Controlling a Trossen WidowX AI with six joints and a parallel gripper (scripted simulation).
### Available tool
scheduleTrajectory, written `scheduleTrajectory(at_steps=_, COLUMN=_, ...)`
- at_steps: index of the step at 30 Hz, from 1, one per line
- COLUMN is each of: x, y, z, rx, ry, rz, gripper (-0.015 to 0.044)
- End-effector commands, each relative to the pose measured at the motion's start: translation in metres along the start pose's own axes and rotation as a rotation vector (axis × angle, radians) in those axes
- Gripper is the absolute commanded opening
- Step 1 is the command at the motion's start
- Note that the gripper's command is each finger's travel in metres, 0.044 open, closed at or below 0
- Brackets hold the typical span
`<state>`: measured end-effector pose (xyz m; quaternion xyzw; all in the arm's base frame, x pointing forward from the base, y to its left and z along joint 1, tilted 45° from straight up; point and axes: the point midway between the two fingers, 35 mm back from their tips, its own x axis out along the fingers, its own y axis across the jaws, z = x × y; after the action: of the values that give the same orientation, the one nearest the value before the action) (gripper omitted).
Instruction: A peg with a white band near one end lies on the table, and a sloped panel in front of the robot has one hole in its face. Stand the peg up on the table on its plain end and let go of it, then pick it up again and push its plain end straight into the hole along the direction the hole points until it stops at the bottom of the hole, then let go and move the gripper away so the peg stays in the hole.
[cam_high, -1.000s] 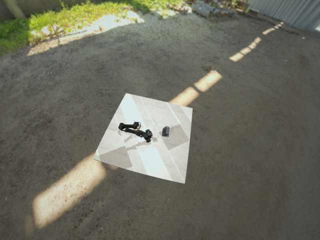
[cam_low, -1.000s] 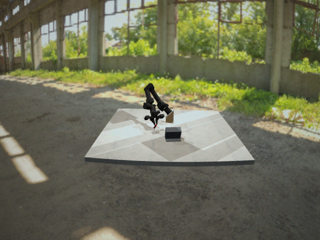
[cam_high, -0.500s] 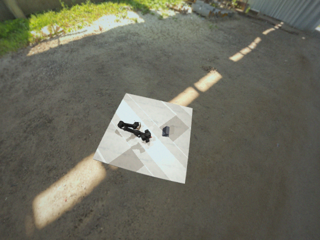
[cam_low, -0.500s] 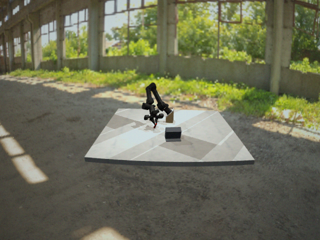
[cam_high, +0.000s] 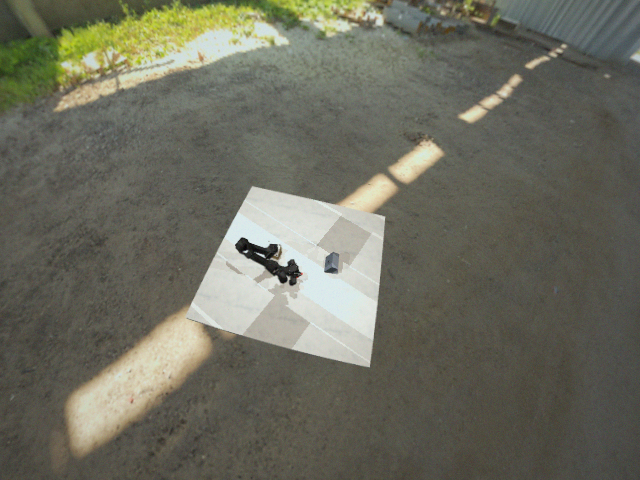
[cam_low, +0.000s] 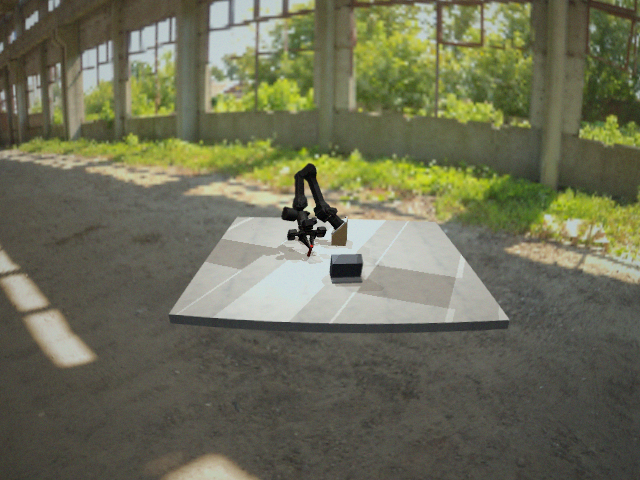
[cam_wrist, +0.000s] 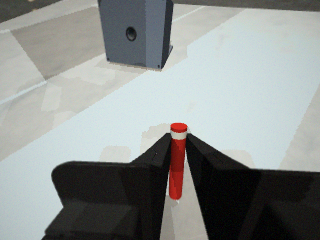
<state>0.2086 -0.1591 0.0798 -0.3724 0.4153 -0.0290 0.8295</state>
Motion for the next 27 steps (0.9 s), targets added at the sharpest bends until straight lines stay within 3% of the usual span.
scheduleTrajectory(at_steps=1, x=-0.002, y=0.002, z=-0.002, rx=-0.004, ry=-0.029, rz=0.003, gripper=0.0049)
scheduleTrajectory(at_steps=27, x=-0.016, y=0.002, z=-0.012, rx=-0.007, ry=-0.253, rz=0.004, gripper=0.0049)
